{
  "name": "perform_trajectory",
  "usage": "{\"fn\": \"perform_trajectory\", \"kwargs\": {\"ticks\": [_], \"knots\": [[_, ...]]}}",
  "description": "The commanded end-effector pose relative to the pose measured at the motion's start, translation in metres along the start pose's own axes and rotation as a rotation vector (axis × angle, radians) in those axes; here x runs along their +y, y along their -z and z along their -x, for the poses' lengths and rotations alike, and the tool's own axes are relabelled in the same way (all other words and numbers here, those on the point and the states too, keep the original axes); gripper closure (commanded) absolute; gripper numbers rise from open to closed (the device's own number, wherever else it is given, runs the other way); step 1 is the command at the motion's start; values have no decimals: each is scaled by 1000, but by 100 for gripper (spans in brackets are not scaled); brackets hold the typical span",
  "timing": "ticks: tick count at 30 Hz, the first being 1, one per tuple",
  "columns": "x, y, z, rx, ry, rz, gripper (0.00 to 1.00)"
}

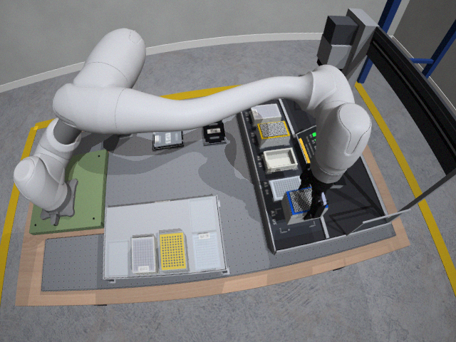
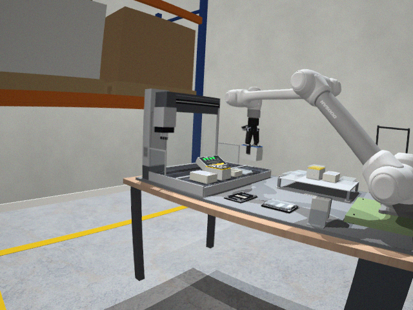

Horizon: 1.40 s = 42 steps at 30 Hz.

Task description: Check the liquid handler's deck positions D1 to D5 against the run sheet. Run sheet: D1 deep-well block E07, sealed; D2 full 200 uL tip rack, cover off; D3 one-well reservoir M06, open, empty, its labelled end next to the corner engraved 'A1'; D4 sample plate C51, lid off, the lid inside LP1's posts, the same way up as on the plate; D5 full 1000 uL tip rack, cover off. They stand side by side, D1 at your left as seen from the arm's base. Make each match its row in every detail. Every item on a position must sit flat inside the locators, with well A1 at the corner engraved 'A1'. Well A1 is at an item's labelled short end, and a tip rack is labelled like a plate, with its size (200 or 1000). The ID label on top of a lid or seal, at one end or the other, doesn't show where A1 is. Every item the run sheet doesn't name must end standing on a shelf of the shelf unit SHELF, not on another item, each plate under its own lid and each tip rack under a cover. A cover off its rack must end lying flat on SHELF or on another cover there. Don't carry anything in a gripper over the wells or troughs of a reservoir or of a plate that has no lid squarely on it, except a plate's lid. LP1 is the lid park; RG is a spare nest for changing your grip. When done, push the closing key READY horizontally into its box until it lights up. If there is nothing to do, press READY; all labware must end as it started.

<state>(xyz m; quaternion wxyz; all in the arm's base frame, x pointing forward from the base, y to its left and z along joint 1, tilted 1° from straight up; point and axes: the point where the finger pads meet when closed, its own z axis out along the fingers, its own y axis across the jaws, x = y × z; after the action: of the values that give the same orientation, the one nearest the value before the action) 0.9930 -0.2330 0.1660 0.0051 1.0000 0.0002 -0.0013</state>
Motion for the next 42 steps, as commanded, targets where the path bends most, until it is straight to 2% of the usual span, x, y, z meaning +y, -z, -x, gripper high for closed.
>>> {"fn": "perform_trajectory", "kwargs": {"ticks": [1,42], "knots": [[0,3,0,2,0,0,90],[0,65,0,2,0,0,90]]}}
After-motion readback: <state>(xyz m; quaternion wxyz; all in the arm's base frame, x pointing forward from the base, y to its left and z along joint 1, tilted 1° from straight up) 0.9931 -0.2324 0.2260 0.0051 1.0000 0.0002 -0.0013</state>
